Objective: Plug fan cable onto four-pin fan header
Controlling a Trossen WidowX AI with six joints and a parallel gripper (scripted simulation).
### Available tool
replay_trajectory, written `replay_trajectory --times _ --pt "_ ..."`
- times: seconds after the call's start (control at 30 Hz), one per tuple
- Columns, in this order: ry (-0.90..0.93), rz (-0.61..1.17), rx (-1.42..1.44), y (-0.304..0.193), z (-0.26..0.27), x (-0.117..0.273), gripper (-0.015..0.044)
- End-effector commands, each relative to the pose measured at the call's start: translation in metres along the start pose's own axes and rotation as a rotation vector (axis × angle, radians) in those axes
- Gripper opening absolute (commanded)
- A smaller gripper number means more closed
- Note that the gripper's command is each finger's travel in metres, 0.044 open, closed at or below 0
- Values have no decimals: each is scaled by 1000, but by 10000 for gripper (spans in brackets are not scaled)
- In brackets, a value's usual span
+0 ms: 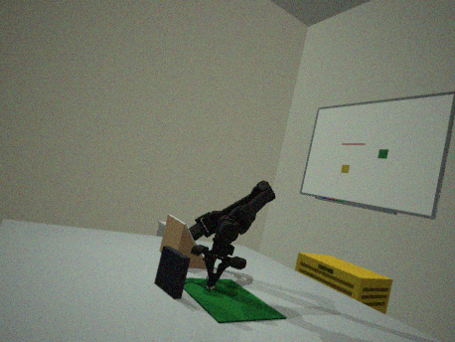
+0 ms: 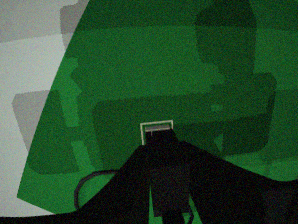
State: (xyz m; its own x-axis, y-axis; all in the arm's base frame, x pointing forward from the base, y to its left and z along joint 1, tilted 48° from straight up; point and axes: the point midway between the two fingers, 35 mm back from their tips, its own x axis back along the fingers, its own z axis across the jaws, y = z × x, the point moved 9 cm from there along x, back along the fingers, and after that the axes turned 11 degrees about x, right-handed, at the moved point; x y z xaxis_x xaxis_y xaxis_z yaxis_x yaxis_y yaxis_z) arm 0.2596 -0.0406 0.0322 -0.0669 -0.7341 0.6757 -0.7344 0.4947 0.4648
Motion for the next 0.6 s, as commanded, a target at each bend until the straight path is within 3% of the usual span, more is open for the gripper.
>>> replay_trajectory --times 0.0,0.17,0.3,0.43,0.57 --pt "0 0 1 0 0 0 131" --pt "0 0 1 0 0 0 260" --pt "1 1 -1 -1 0 9 260" --pt "1 -4 -6 -1 0 53 260" --pt "1 -4 -6 -1 0 55 260"
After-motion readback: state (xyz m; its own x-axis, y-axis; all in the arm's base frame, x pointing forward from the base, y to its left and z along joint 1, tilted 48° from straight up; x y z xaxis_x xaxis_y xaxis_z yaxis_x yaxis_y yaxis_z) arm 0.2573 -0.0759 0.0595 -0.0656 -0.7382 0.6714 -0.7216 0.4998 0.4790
